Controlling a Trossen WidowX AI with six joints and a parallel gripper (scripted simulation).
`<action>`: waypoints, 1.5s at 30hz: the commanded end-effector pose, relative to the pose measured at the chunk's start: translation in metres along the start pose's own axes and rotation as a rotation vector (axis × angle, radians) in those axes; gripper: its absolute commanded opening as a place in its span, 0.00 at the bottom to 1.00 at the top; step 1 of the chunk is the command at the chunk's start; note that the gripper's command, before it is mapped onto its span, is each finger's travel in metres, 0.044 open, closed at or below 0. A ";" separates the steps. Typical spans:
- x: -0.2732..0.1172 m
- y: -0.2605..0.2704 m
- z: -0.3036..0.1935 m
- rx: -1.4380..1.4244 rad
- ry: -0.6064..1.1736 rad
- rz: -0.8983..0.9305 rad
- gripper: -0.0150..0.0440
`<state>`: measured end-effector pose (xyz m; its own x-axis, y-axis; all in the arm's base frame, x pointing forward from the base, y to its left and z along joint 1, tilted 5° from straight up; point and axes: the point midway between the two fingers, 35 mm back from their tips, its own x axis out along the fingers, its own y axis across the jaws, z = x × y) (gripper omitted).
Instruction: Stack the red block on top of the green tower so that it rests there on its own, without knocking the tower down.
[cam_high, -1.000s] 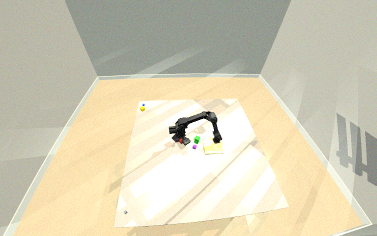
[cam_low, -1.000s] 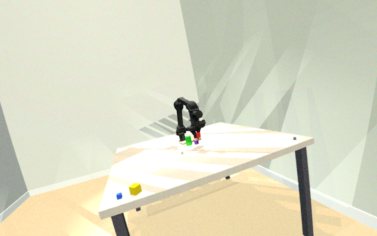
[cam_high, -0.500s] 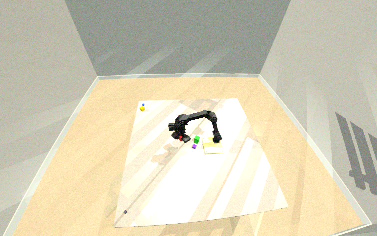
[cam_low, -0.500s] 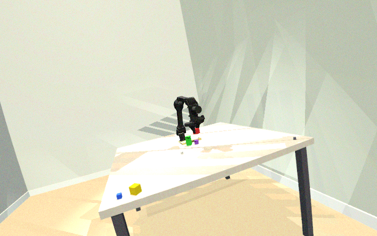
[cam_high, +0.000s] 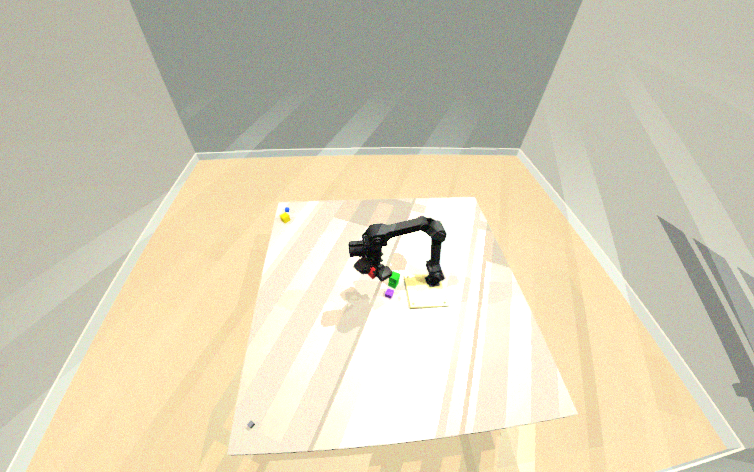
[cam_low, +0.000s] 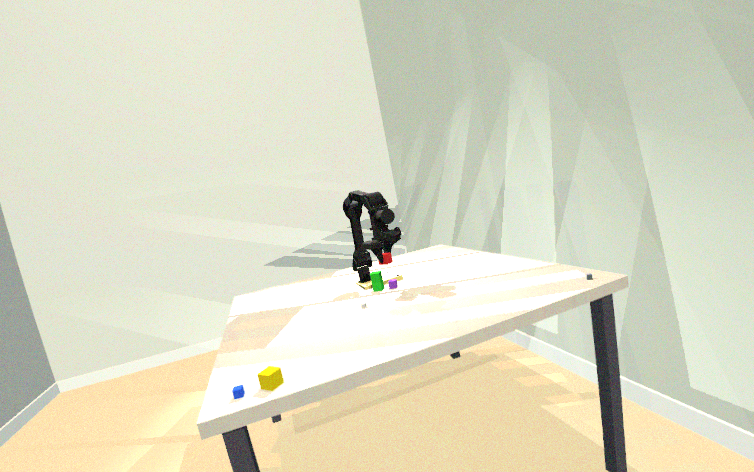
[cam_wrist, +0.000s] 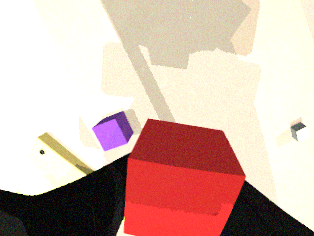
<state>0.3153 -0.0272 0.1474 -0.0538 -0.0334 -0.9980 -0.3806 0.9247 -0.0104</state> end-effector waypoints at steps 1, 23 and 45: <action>-0.001 0.006 -0.018 -0.002 0.000 0.003 0.25; 0.011 0.039 -0.101 -0.002 0.006 0.005 0.25; 0.051 0.039 -0.101 -0.002 0.006 0.005 0.25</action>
<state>0.2049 -0.0312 0.1066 -0.0604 -0.0295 -0.9977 -0.3797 0.9251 -0.0044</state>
